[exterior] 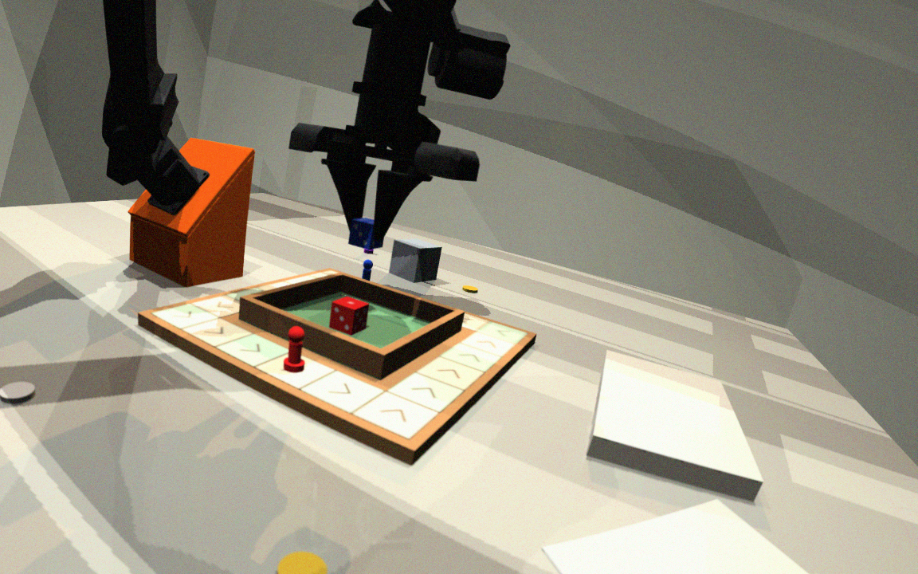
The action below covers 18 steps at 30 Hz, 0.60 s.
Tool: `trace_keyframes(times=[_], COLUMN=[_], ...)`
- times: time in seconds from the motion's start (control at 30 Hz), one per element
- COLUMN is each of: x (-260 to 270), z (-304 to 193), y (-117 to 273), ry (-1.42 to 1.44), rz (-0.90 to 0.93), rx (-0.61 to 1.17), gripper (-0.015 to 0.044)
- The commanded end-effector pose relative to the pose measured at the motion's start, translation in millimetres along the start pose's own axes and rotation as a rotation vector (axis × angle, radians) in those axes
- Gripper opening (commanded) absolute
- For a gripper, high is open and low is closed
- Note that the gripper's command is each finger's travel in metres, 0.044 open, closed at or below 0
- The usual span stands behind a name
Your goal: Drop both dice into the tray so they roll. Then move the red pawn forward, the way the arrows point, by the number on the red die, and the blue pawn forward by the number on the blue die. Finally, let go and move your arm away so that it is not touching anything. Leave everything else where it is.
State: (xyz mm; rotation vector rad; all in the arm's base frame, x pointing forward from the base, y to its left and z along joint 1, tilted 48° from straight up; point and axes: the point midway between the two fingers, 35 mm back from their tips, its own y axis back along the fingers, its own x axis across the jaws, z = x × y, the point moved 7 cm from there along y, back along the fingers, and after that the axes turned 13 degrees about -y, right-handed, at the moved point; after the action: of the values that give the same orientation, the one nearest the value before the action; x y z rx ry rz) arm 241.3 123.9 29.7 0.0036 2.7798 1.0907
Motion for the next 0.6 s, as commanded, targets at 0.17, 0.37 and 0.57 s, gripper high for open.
trace_keyframes(times=[0.17,0.37,0.57], x=[10.9,7.4,6.3], z=[-5.4,-16.9,-28.5], y=[-5.6,-13.3,-21.9], ry=[0.028,0.026,0.027], rz=[0.054,0.159,0.223], rx=[-0.064,-0.235,-0.421], gripper=[0.0,0.0,0.0])
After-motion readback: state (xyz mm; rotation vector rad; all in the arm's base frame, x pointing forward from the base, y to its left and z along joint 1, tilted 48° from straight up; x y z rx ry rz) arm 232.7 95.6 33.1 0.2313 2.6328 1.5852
